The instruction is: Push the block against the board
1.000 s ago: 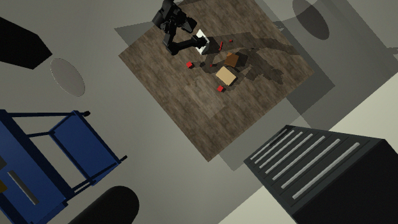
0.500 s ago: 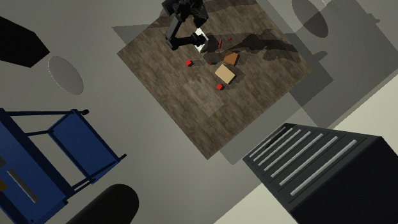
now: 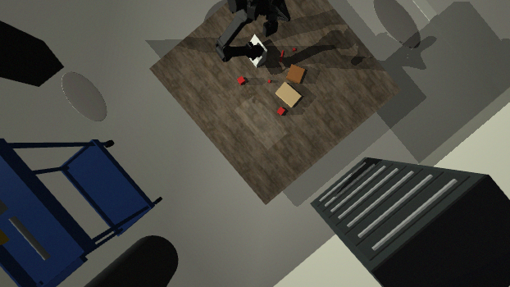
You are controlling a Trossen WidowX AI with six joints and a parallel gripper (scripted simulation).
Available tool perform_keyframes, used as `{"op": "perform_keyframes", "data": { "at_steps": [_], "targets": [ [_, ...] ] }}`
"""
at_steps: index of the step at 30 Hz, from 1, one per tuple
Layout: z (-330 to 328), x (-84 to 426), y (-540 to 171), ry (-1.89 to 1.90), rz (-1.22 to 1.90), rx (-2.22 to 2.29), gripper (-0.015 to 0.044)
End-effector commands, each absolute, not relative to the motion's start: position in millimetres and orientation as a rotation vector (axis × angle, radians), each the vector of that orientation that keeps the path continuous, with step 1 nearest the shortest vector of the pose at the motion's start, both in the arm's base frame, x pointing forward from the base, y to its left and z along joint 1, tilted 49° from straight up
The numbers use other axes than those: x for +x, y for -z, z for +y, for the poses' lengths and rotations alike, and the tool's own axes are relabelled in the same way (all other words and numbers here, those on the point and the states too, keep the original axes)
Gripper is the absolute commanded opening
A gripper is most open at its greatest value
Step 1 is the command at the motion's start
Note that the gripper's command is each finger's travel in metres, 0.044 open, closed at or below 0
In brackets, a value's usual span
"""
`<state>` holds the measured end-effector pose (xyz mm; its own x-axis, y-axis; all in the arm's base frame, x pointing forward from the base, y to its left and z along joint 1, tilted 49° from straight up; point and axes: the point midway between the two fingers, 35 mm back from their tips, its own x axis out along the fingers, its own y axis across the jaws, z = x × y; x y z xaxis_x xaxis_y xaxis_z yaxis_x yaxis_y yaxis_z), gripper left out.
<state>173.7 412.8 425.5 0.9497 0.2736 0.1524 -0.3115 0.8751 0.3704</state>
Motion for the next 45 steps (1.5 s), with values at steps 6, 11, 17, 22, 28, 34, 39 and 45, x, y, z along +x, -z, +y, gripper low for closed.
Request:
{"op": "perform_keyframes", "data": {
  "at_steps": [6,11,17,22,28,34,39,45],
  "targets": [
    [439,198,-375,-0.302,-0.07,0.113,0.0],
    [449,214,-344,-0.298,-0.046,-0.056,0.0],
    [458,233,-305,-0.296,-0.006,-0.257,0.0],
    [462,249,-270,-0.297,0.036,-0.423,0.0],
    [461,268,-227,-0.302,0.096,-0.619,0.0],
    [455,285,-182,-0.313,0.167,-0.812,0.0],
    [445,298,-145,-0.327,0.236,-0.968,0.0],
    [428,313,-100,-0.352,0.334,-1.148,0.0]
  ]
}}
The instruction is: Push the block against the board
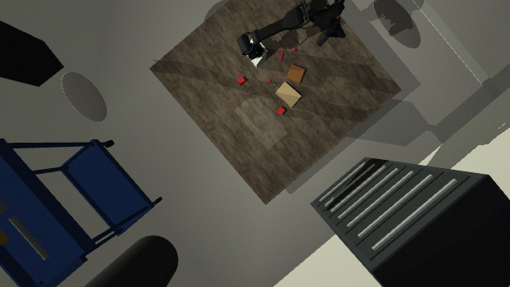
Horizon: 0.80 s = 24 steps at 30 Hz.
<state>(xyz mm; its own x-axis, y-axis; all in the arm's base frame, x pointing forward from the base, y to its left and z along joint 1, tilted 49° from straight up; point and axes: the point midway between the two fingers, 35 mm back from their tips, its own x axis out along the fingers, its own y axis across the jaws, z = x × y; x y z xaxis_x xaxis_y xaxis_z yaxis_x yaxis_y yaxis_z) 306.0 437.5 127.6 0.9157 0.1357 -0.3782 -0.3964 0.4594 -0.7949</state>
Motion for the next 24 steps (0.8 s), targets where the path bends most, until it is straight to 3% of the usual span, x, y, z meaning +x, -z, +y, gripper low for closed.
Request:
{"op": "perform_keyframes", "data": {
  "at_steps": [1,24],
  "targets": [
    [425,315,-92,-0.357,0.351,-1.177,0.0],
    [318,332,61,-0.56,0.83,-1.763,0.0]
  ]
}}
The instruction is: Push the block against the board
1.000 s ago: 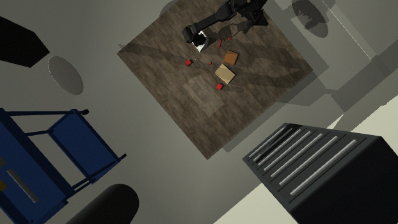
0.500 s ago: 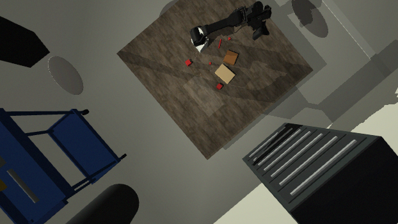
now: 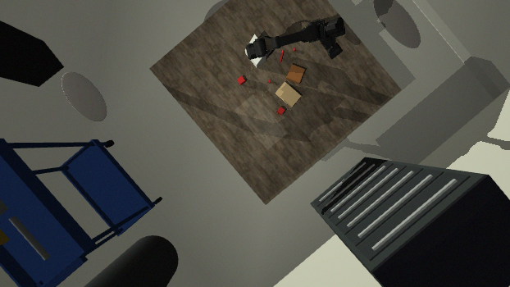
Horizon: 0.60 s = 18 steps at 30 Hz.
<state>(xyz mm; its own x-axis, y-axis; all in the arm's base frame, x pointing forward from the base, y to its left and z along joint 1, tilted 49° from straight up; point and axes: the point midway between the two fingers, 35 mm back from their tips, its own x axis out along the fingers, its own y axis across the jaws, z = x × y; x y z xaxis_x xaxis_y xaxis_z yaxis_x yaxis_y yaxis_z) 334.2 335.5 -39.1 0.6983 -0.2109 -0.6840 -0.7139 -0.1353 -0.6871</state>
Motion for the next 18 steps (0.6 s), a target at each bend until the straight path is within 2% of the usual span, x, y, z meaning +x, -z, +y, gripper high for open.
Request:
{"op": "perform_keyframes", "data": {
  "at_steps": [1,18],
  "targets": [
    [312,331,66,-0.573,0.854,-1.784,0.0],
    [215,301,141,-0.868,1.295,-2.061,0.0]
  ]
}}
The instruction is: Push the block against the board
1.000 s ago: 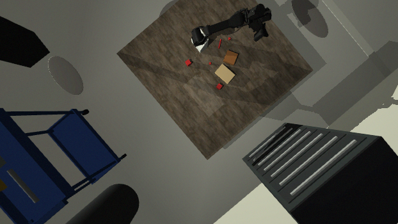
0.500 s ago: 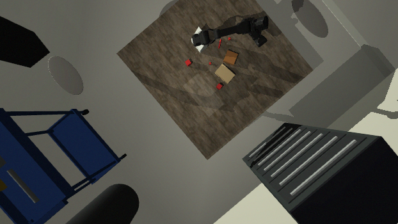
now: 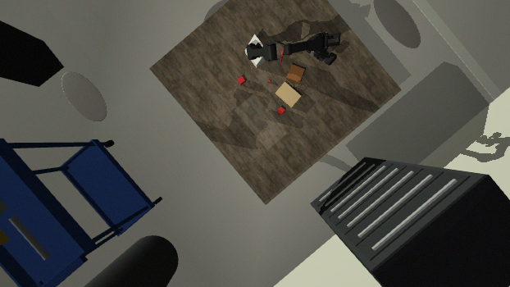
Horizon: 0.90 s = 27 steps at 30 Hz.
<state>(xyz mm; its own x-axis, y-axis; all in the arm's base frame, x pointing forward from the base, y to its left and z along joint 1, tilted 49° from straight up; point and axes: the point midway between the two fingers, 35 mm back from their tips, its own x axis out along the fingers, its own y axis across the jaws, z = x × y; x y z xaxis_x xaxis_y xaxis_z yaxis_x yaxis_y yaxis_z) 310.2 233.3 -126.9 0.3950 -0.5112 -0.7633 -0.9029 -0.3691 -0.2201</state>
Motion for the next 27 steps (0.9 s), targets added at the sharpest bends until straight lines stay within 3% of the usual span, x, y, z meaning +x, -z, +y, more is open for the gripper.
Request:
{"op": "perform_keyframes", "data": {
  "at_steps": [1,14,22,27],
  "targets": [
    [209,298,144,-0.89,1.322,-2.071,0.0],
    [139,257,173,-1.211,1.688,-2.132,0.0],
    [133,255,176,-1.23,1.707,-2.131,0.0],
    [94,256,210,-1.227,1.709,-2.133,0.0]
  ]
}}
